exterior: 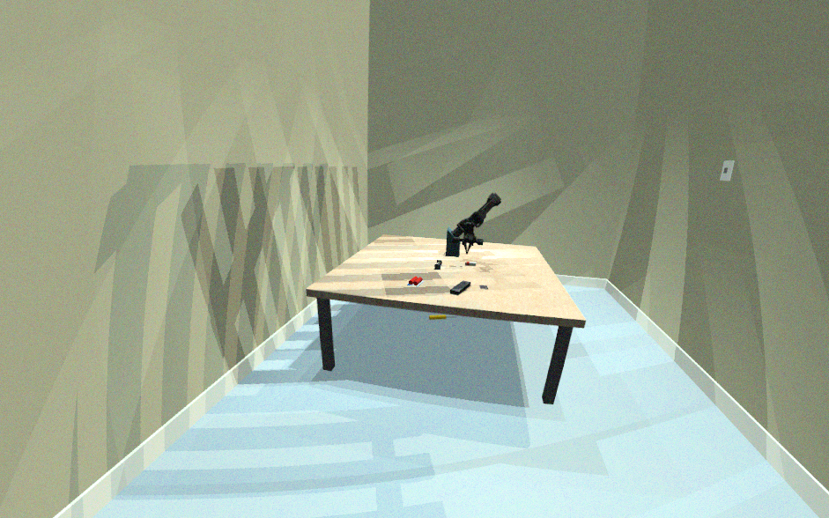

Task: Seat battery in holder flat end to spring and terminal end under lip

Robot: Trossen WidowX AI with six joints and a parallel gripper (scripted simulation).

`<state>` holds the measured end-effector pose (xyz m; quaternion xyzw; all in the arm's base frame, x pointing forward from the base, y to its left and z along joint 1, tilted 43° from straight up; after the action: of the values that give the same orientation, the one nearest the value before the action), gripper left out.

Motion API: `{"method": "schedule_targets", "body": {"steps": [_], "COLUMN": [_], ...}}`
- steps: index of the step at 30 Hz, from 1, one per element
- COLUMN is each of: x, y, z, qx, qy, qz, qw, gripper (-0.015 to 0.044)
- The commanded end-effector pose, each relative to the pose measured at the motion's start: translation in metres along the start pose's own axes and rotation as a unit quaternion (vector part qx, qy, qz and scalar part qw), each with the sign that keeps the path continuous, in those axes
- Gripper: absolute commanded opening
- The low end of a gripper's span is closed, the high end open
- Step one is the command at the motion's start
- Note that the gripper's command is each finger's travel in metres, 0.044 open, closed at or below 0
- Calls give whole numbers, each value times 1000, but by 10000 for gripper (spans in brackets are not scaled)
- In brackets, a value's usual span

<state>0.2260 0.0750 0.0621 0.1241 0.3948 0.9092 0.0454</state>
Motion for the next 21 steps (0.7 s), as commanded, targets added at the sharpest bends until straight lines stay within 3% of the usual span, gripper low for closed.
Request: {"method": "schedule_targets", "body": {"steps": [1,5,16,18,21], "x": [-1,3,2,2,2], "y": [27,52,51,47,30], "z": [1,2,2,3,8], "qx": [1,-2,-4,-2,1], "qy": [4,3,0,45,230], "qz": [-4,-3,-4,-4,-4], "qw": [1000,1000,1000,999,973], "gripper": [0,0,0,53,131]}}
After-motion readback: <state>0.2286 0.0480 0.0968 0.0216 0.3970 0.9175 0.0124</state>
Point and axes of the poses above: the point midway between the two fingers, 35 mm back from their tips, its own y axis back along the fingers, its own z axis across the jaws, x = y × z, the point moved 3 cm from there along y, back along the fingers, and after that the axes turned 14 degrees about -y, right-handed, at the moved point
